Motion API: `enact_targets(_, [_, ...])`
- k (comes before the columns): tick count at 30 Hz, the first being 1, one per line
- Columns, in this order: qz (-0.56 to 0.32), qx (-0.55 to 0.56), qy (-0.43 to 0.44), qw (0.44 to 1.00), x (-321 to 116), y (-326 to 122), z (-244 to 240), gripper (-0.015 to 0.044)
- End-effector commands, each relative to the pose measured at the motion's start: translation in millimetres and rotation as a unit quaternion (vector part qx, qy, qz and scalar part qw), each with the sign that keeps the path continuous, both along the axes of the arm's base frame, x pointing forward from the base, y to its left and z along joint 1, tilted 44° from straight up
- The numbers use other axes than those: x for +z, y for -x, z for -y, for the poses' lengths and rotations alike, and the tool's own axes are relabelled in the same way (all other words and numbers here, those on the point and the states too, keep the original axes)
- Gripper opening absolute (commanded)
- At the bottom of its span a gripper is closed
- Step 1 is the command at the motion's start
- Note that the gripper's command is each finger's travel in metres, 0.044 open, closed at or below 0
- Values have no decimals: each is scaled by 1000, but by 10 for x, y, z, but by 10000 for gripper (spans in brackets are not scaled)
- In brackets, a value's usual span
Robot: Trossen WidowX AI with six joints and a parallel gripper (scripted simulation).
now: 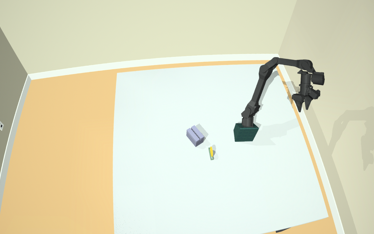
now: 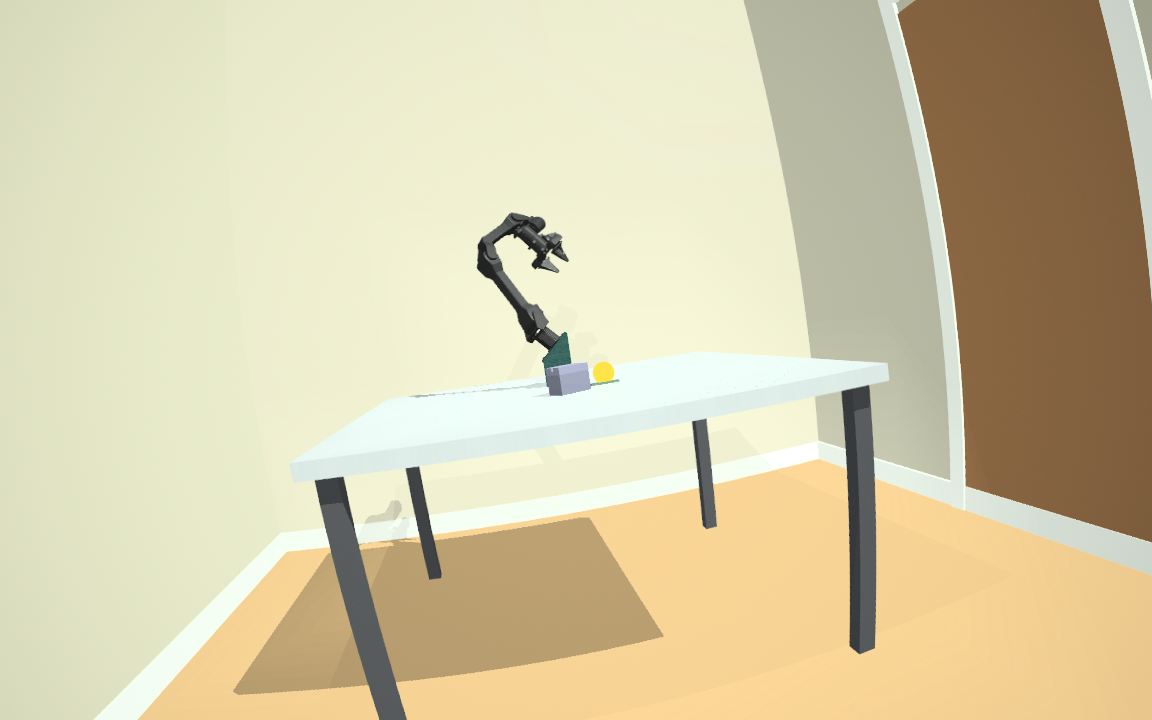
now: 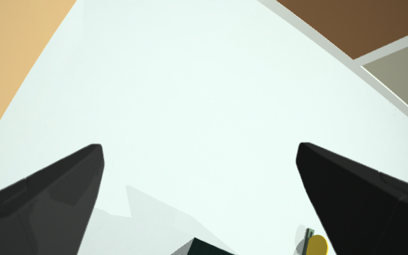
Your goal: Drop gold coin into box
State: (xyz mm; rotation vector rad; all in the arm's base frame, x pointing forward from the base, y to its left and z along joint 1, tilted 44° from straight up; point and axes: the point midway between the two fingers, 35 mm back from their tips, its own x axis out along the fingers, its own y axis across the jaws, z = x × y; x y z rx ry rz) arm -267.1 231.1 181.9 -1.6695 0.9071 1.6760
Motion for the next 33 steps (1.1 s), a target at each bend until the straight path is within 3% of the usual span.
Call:
enact_targets(1, [1, -4, 0, 1000, -5, -10, -11, 374])
enact_targets(4, [13, -59, -2, 998, -76, -159, -164, 295])
enact_targets(9, [59, -257, -5, 965, -366, -731, -618, 164])
enact_targets(14, [116, -482, -9, 868, -745, -1513, -972, 161])
enact_targets(23, [213, -795, -17, 568, -1408, -3085, -962, 161])
enact_targets(30, [270, -907, -22, 322, -1794, -3985, -496, 161])
enact_targets(33, [300, -937, -36, 173, -1977, -4310, -132, 161])
